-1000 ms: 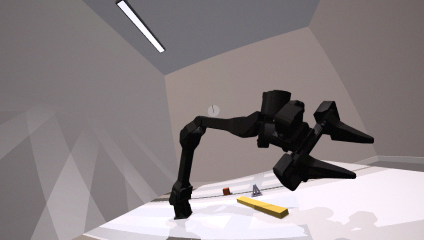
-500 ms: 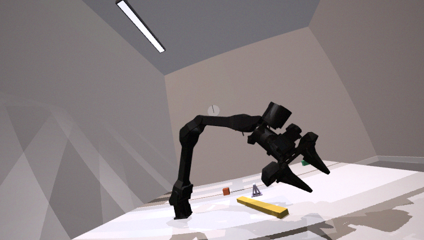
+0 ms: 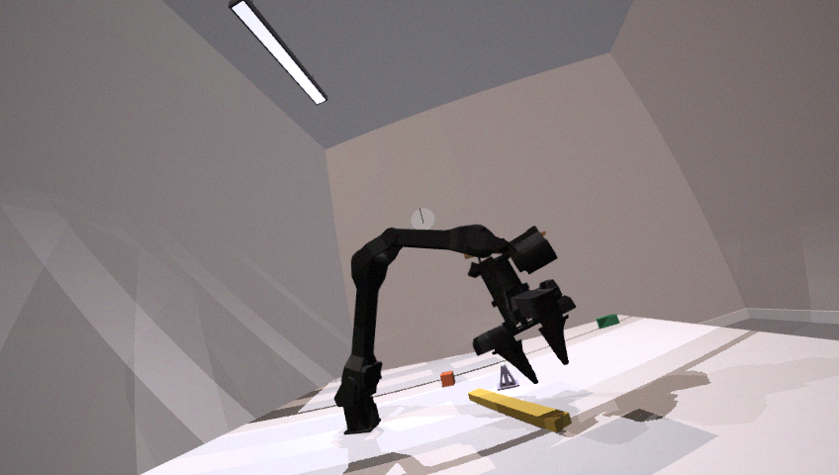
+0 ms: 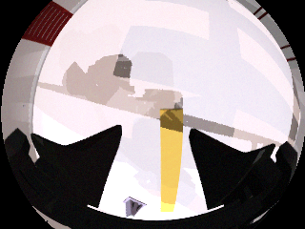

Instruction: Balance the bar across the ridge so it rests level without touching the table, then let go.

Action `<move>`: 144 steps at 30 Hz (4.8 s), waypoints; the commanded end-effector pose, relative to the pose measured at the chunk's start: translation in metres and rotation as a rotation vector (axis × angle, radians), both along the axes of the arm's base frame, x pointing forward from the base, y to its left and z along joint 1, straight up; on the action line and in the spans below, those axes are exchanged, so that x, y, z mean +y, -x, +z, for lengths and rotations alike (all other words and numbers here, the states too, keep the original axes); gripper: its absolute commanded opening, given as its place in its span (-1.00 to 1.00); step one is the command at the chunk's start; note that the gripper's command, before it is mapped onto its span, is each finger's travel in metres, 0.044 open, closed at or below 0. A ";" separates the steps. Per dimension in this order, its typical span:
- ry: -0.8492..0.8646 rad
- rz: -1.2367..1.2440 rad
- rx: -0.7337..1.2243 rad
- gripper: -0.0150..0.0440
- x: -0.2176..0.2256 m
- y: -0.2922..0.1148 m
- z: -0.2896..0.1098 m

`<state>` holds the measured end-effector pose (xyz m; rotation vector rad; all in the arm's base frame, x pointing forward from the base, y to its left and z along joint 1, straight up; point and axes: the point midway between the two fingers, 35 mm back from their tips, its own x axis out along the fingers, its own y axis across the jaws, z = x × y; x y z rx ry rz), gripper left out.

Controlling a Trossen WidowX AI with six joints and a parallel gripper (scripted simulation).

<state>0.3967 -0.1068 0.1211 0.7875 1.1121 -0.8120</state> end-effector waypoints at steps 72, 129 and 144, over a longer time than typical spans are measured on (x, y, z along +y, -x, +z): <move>-0.138 0.103 0.212 0.22 0.055 0.055 -0.069; -0.130 0.197 0.221 -0.49 0.069 0.055 0.033; -0.081 0.564 0.244 -0.49 0.126 0.045 0.035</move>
